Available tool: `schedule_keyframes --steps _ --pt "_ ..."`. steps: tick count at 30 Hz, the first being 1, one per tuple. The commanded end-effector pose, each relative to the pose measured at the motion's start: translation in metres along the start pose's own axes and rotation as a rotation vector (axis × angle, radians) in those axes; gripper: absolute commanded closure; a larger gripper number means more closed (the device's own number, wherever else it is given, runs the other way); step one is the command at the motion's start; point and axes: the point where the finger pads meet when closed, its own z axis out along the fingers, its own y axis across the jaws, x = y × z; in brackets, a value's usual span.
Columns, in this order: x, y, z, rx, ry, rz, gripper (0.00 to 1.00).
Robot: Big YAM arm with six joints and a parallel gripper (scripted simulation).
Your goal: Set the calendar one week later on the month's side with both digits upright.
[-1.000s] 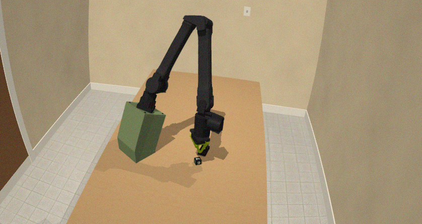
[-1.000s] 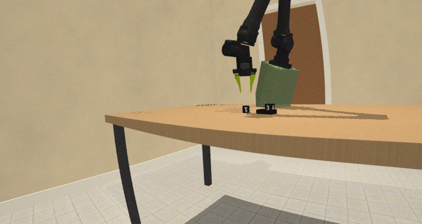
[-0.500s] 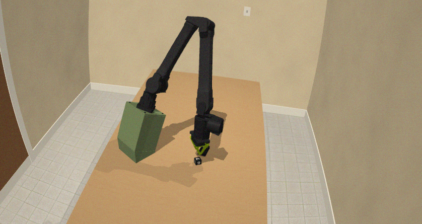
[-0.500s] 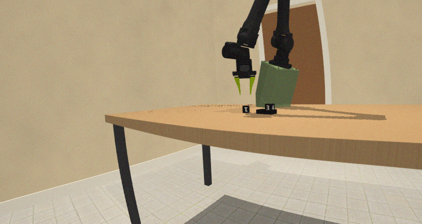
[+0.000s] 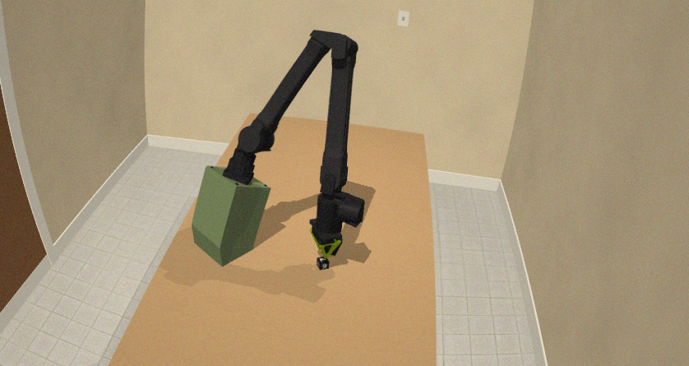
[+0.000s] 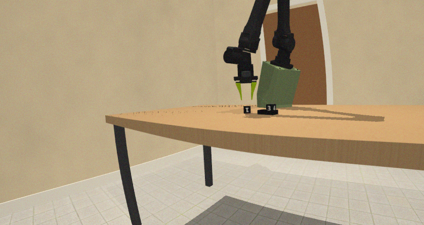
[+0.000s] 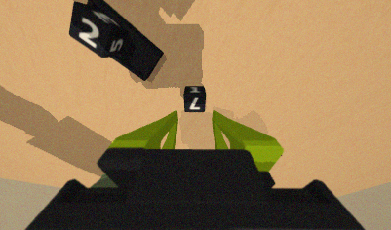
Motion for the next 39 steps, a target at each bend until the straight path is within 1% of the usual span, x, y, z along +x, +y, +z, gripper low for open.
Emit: schedule_keyframes --steps 1,17,39 --pt "-0.009 -0.005 0.008 0.009 -0.009 -0.005 0.56" --pt "-0.007 -0.002 0.020 0.003 -0.005 -0.002 0.56" --pt "-0.006 -0.002 0.021 0.002 -0.003 -0.006 0.56"
